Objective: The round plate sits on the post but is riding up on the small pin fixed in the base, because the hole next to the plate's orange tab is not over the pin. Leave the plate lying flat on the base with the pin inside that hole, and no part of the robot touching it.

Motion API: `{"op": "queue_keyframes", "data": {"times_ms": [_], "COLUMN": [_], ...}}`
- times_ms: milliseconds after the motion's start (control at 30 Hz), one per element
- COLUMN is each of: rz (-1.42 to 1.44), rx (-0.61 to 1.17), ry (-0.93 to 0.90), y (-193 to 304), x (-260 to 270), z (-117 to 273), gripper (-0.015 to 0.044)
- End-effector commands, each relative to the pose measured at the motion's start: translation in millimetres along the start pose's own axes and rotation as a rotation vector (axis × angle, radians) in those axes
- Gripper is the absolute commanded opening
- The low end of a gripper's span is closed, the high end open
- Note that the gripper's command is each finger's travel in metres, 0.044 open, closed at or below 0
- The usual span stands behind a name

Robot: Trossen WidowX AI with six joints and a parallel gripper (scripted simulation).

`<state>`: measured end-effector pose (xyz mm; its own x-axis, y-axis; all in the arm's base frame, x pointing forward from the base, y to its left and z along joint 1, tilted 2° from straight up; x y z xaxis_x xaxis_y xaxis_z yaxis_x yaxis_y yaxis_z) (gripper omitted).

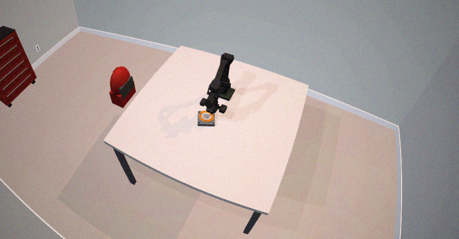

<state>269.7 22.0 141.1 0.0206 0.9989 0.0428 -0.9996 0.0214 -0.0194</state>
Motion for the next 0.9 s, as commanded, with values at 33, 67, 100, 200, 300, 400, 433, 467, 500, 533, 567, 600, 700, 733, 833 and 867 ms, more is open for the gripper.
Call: {"op": "queue_keyframes", "data": {"times_ms": [33, 67, 100, 200, 300, 400, 433, 467, 500, 533, 567, 600, 700, 733, 833, 867], "rz": [0.0, 0.0, 0.0, 0.0, 0.0, 0.0, 0.0, 0.0, 0.0, 0.0, 0.0, 0.0, 0.0, 0.0, 0.0, 0.0], "rx": [0.021, 0.021, 0.021, 0.021, 0.021, 0.021, 0.021, 0.021, 0.021, 0.021, 0.021, 0.021, 0.021, 0.021, 0.021, 0.022], "ry": [0.007, 0.007, 0.007, 0.007, 0.007, 0.007, 0.007, 0.007, 0.007, 0.007, 0.007, 0.008, 0.008, 0.008, 0.008, 0.008], "y": [5.8, 6.0, 6.3, 7.0, 7.8, 8.6, 8.9, 9.1, 9.4, 9.6, 9.8, 9.8, 10.4, 10.5, 11.2, 11.5], "x": [-3.3, -3.7, -4.1, -5.4, -6.7, -7.9, -8.2, -8.7, -9.2, -9.7, -10.2, -10.8, -12.7, -13.2, -14.8, -15.4], "z": [-4.4, -4.4, -4.4, -4.4, -4.4, -4.4, -4.4, -4.3, -4.3, -4.3, -4.3, -4.3, -4.3, -4.3, -4.3, -4.3], "gripper": [0.0, 0.0, 0.0, 0.0, 0.0, 0.0, 0.0, 0.0, 0.0, 0.0, 0.0, 0.0, 0.0, 0.0, 0.0, 0.0]}}
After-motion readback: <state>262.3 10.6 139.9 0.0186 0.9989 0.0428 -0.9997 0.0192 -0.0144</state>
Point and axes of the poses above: the point midway between the two fingers, 35 mm back from their tips, its own z axis back along the fingers, its own x axis across the jaws, y = z × x, the point moved 8 cm from there along z, back along the fingers, and after that the axes turned 2 degrees about -z, right-handed, at the moved point
